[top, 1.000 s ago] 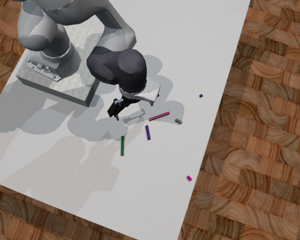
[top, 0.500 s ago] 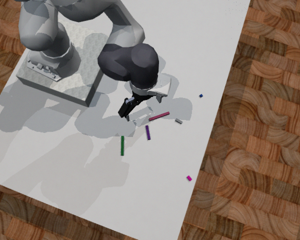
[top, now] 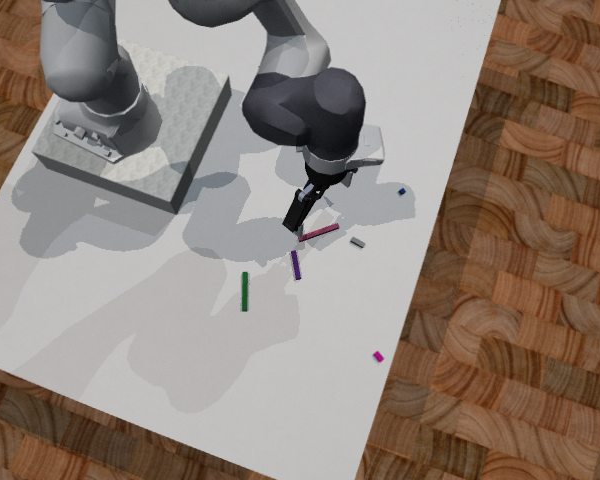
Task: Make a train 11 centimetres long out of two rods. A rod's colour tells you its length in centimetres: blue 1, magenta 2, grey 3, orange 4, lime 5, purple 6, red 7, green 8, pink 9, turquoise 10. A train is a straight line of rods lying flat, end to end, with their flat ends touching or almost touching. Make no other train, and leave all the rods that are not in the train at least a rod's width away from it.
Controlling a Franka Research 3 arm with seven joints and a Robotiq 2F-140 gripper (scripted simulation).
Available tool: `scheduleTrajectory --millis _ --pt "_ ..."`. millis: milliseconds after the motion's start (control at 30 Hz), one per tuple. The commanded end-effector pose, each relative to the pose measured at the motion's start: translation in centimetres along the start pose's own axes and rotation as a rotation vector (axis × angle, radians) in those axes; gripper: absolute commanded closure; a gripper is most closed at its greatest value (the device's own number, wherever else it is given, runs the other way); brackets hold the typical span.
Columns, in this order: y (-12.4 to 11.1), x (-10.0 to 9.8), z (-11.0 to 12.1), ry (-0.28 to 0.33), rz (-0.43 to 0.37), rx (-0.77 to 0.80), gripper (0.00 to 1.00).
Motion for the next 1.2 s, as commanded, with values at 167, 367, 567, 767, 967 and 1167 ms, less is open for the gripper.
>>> scheduleTrajectory --millis 167,367,567,767,967,1167 --pt "0.0 0.2 -3.2 0.027 -0.035 -0.243 0.0" --pt "-0.1 0.3 -6.1 0.037 -0.036 -0.354 0.0" --pt "-0.2 0.3 -6.7 0.04 -0.037 -0.375 0.0" --pt "-0.2 0.3 -6.7 0.04 -0.037 -0.375 0.0" --pt "-0.2 0.3 -6.7 0.04 -0.037 -0.375 0.0" --pt "-0.2 0.3 -6.7 0.04 -0.037 -0.375 0.0"
Point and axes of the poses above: the point where the finger pads meet when closed, its own x axis out along the fingers, its own z axis across the jaws, y = z × x, the point moved 2 cm from there along -x, back along the fingers, and after that the axes turned 10 degrees about x, right-handed, at the moved point
